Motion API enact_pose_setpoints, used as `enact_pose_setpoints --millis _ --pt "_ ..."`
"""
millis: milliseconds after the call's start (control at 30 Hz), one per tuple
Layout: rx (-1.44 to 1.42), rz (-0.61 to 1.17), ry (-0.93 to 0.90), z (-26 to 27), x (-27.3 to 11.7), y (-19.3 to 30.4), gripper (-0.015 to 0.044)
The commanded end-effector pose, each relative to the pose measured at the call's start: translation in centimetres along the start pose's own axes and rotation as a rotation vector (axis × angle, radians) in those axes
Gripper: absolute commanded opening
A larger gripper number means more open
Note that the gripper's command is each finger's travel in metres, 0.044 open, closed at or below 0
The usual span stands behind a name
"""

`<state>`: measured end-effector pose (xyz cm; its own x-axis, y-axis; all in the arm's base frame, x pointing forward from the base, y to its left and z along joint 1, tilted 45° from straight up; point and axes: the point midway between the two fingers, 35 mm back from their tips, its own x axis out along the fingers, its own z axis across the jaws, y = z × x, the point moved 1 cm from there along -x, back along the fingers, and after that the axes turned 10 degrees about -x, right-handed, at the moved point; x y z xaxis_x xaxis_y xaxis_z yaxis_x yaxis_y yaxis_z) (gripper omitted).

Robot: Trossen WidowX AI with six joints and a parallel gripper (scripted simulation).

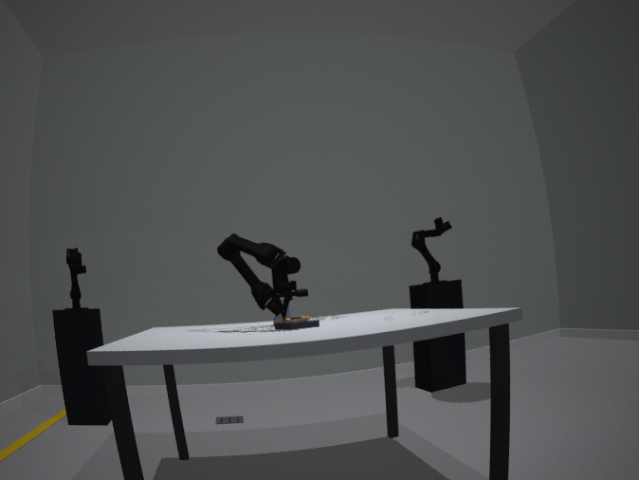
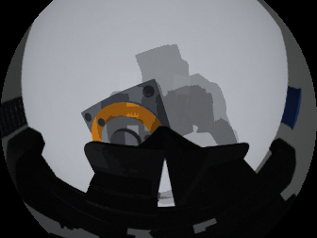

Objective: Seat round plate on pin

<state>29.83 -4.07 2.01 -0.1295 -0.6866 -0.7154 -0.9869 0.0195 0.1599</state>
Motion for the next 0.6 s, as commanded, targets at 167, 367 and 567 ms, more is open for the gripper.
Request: enact_pose_setpoints --millis 167,367,567 --pt "-0.009 0.008 0.001 -0.1 0.2 1.2 0.0" --pt "-0.009 0.008 0.001 -0.1 0.2 1.8 0.0" --pt "-0.009 0.009 0.001 -0.1 0.1 2.4 0.0"
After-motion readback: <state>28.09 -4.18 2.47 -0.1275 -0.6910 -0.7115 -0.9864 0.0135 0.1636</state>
